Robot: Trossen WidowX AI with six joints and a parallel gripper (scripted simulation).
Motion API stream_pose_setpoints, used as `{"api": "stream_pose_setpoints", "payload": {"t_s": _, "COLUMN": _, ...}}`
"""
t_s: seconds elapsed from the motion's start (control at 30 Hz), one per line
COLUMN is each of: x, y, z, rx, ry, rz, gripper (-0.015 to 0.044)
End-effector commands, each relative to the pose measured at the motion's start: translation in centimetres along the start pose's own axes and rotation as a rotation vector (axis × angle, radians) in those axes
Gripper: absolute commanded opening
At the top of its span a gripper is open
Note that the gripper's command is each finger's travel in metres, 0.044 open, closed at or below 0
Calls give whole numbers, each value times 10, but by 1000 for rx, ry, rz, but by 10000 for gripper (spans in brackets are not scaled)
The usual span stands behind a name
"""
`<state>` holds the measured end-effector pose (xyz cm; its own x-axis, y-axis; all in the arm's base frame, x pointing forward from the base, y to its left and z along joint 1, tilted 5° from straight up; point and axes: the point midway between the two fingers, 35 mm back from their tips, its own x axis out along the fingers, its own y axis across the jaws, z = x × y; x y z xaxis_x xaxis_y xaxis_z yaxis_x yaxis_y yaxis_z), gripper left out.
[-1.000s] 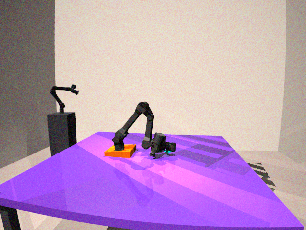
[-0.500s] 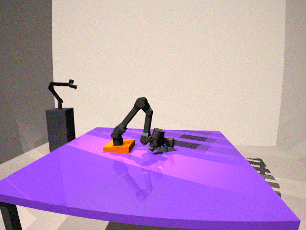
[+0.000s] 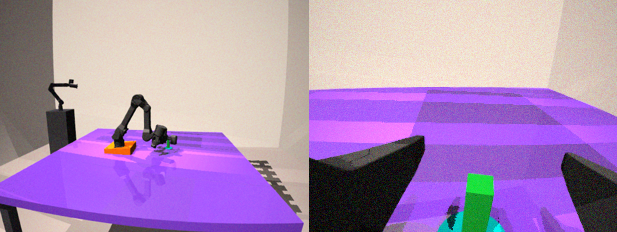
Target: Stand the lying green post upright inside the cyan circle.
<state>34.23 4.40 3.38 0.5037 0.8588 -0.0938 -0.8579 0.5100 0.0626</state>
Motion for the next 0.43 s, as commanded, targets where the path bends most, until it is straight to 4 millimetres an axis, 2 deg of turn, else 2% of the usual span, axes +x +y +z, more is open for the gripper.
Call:
{"api": "stream_pose_setpoints", "payload": {"t_s": 0.0, "x": -2, "y": -1, "z": 18, "rx": -7, "ry": -1, "rz": -1, "gripper": 400}}
{"api": "stream_pose_setpoints", "payload": {"t_s": 0.27, "x": -7, "y": 3, "z": 55, "rx": -4, "ry": -1, "rz": 1, "gripper": 400}}
{"api": "stream_pose_setpoints", "payload": {"t_s": 0.4, "x": -6, "y": 2, "z": 58, "rx": -1, "ry": 3, "rz": -3, "gripper": 400}}
